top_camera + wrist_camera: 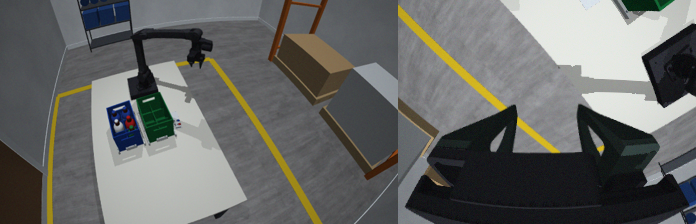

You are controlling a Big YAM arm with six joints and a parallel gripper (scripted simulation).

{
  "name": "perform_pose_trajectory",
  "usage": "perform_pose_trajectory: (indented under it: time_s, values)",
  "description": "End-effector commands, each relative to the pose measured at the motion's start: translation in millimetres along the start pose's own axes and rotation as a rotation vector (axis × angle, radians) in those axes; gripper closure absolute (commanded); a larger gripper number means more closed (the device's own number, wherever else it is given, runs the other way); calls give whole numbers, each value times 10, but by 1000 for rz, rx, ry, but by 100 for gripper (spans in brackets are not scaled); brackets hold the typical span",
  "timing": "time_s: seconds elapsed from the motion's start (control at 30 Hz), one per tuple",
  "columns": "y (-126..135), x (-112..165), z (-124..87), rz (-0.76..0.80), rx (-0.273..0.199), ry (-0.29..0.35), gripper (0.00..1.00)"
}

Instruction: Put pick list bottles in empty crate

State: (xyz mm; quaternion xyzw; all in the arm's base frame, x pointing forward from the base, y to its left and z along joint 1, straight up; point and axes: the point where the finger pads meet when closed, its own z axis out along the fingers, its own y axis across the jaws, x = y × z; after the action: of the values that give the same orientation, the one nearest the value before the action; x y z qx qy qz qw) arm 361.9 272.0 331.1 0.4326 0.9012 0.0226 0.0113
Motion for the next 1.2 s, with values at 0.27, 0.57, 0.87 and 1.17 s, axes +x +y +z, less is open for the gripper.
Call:
perform_pose_trajectory:
  time_s: [0.27, 0.57, 0.87, 1.17]
  values:
    - [-51, -27, -163, 7, -34, -3, 39]
    - [-66, -34, -148, 7, -29, -3, 39]
    - [-63, -39, -161, 7, -33, -3, 39]
    - [-136, -269, 185, -198, 34, 2, 39]
